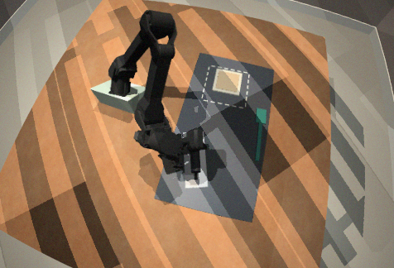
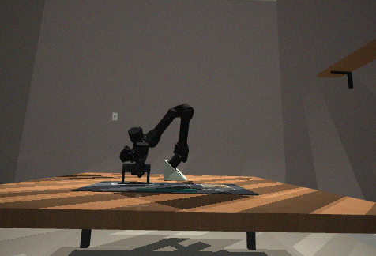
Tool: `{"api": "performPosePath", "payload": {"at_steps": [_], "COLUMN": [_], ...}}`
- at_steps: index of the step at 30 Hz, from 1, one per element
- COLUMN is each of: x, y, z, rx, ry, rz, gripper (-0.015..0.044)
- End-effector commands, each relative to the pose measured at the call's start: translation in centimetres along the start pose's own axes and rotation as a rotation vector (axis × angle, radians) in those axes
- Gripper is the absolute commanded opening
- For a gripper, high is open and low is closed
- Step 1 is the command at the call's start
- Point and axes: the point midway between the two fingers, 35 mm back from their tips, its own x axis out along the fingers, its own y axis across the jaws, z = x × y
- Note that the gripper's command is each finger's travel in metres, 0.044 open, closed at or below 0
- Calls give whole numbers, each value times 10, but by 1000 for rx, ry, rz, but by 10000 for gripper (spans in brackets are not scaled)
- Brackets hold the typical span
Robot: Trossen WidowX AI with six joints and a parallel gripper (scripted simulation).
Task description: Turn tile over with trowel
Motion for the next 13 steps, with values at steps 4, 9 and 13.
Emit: {"api": "performPosePath", "payload": {"at_steps": [4, 9, 13], "x": [-17, -30, -41], "y": [2, 2, 3], "z": [4, 4, 2], "rx": [-11, -11, -11], "ry": [-4, -3, -1], "rz": [-1, -1, 3], "gripper": [300, 300, 300]}}
